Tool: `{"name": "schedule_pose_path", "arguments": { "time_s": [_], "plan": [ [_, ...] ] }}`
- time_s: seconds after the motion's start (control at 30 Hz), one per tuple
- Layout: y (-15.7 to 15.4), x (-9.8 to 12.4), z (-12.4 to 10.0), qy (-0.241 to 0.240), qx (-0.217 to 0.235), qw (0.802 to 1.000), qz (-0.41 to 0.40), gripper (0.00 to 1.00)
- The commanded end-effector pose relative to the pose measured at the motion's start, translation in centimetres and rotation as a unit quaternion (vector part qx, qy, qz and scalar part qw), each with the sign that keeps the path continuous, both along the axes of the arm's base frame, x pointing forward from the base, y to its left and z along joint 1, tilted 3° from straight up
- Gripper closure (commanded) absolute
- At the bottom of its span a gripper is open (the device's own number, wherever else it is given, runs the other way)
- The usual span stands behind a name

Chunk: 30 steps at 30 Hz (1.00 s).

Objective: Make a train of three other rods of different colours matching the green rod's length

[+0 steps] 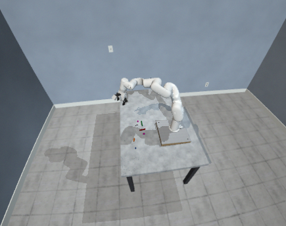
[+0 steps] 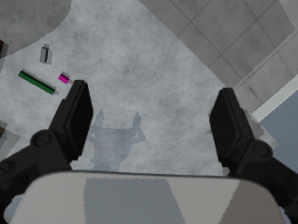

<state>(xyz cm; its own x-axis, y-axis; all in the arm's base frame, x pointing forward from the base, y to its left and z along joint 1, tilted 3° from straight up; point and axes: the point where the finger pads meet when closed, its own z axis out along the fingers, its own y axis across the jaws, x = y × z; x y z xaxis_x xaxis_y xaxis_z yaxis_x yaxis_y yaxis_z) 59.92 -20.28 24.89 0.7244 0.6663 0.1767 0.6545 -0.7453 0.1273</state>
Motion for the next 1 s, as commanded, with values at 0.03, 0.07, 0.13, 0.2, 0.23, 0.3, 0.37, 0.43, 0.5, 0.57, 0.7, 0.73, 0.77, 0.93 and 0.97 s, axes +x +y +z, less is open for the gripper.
{"name": "schedule_pose_path", "arguments": {
  "time_s": [0.03,0.07,0.13,0.2,0.23,0.3,0.37,0.43,0.5,0.57,0.7,0.73,0.77,0.93,0.97],
  "plan": [
    [2.1,-1.1,-1.6,-0.001,-0.022,0.995,0.096,0.00],
    [2.4,-1.3,-1.9,0.001,-0.025,0.994,0.111,0.00],
    [3.0,-1.7,-2.4,0.004,-0.031,0.990,0.140,0.00],
    [3.6,-2.2,-3.0,0.007,-0.036,0.985,0.169,0.00],
    [3.6,-2.2,-3.0,0.007,-0.036,0.985,0.169,0.00],
    [4.5,-2.9,-3.9,0.012,-0.044,0.976,0.211,0.00],
    [5.0,-3.3,-4.3,0.014,-0.048,0.971,0.234,0.00],
    [5.6,-3.8,-4.9,0.017,-0.052,0.964,0.261,0.00],
    [6.2,-4.3,-5.4,0.020,-0.057,0.955,0.290,0.00],
    [6.8,-4.8,-6.0,0.023,-0.061,0.946,0.318,0.00],
    [8.0,-6.0,-7.1,0.028,-0.069,0.925,0.373,0.00],
    [8.3,-6.3,-7.4,0.029,-0.071,0.919,0.387,0.00],
    [8.6,-6.6,-7.7,0.030,-0.073,0.913,0.400,0.00],
    [9.9,-8.0,-9.0,0.035,-0.080,0.883,0.461,0.00],
    [10.1,-8.3,-9.2,0.036,-0.082,0.877,0.473,0.00]
  ]
}}
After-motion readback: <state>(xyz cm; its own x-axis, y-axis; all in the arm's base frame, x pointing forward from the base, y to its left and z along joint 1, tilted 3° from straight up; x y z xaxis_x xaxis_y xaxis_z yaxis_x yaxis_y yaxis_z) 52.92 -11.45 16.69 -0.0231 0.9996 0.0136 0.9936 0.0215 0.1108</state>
